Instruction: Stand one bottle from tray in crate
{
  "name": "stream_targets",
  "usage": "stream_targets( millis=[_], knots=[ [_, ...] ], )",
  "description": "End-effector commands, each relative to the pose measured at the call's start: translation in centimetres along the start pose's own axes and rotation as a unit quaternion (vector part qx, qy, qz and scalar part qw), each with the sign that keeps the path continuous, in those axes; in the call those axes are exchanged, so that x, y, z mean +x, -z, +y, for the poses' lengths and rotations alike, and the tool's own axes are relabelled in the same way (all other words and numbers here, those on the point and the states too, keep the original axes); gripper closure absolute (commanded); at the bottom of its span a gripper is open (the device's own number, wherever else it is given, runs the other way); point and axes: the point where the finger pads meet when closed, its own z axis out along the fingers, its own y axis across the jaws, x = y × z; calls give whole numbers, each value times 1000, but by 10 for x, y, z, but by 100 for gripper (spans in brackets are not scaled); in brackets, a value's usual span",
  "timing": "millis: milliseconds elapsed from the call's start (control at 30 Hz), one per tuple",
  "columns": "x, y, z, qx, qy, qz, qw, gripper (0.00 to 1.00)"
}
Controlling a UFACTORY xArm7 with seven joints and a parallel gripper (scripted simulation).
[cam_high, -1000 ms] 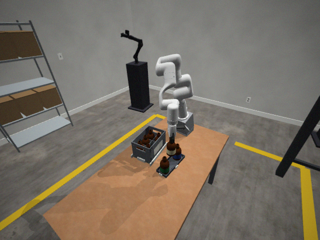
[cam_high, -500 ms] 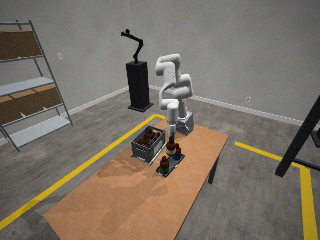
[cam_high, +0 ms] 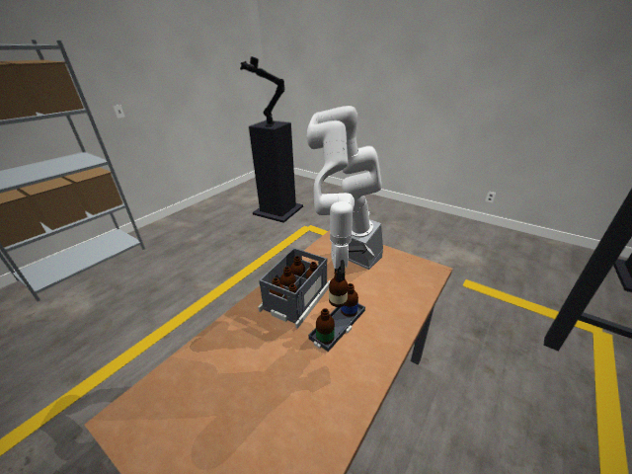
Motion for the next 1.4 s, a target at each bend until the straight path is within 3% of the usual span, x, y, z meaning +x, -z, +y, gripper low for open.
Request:
stream_targets(
  millis=[0, 567, 1367],
  knots=[
    [0, 7, 1, -2, 0, 0, 1000, 100],
    [0, 24, 1, -2, 0, 0, 1000, 100],
    [0, 31, 1, -2, 0, 0, 1000, 100]
  ],
)
